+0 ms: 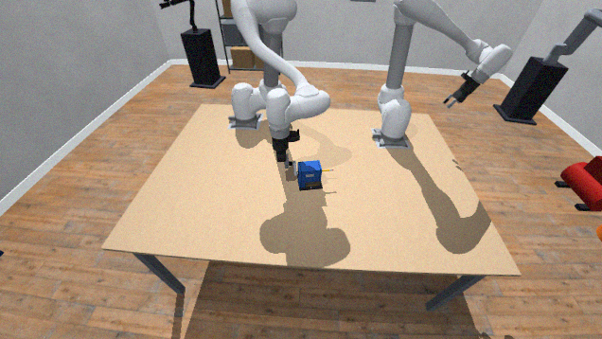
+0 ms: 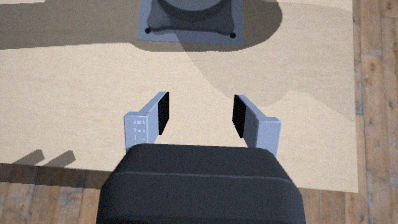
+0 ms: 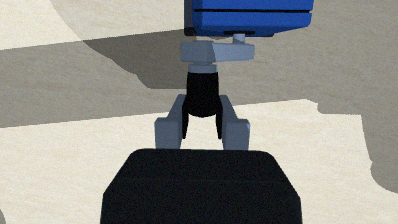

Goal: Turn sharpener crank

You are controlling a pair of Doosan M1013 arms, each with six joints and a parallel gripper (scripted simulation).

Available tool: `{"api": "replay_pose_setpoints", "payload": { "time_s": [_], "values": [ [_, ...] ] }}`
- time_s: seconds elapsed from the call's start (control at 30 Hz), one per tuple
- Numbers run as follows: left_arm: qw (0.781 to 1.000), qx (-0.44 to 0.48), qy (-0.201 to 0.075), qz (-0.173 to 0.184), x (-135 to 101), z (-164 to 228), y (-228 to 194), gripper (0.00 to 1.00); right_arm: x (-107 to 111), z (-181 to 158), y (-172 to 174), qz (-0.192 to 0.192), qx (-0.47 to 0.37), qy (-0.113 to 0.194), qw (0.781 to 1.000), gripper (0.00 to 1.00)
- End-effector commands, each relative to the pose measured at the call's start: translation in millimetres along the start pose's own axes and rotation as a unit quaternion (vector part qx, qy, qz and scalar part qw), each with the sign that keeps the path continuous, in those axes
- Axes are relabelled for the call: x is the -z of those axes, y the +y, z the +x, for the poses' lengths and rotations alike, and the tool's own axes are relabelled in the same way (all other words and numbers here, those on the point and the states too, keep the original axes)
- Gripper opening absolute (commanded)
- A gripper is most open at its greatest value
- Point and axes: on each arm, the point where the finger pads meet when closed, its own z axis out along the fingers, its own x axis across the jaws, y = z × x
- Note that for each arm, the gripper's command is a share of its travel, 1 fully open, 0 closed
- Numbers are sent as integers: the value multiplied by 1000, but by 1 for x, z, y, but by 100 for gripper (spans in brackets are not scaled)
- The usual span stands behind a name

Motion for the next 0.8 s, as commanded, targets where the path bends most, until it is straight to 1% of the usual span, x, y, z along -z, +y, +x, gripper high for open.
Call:
{"api": "replay_pose_setpoints", "payload": {
  "time_s": [0.0,0.77],
  "values": [
    [1000,0,0,0,1,0,0,100,2,2,0,0,0,1,1000,0],
    [1000,0,0,0,1,0,0,100,10,28,0,0,0,1,1000,0]
  ]
}}
